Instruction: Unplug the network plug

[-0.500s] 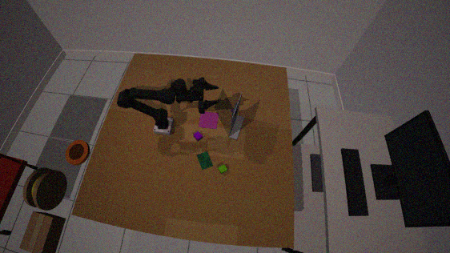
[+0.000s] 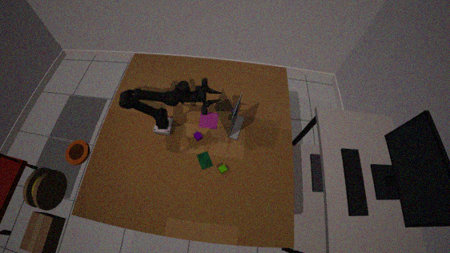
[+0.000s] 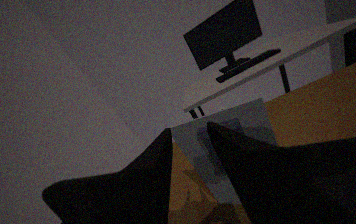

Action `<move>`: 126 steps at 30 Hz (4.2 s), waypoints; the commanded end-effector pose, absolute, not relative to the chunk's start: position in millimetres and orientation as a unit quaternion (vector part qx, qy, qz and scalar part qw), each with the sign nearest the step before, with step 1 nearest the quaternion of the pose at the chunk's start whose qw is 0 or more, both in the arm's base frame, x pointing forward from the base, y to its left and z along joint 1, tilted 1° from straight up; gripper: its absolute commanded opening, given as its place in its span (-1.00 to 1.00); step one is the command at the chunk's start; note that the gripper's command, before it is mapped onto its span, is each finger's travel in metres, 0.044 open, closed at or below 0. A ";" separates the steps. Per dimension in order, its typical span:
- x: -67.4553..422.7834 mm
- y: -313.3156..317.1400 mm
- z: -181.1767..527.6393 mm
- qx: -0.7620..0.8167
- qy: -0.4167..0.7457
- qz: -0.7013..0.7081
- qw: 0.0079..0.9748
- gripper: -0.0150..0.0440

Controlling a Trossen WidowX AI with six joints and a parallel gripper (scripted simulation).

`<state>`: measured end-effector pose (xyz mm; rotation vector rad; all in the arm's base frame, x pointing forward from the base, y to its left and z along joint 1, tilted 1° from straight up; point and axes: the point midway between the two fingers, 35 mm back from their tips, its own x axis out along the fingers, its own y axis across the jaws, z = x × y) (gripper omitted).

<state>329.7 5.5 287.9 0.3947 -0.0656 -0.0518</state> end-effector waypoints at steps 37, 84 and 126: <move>296.0 40.9 165.1 0.710 -0.064 -0.051 0.699 0.04; 388.6 0.1 169.4 0.709 -0.067 -0.049 0.700 0.04; 403.9 -8.6 169.1 0.709 -0.067 -0.048 0.700 -0.49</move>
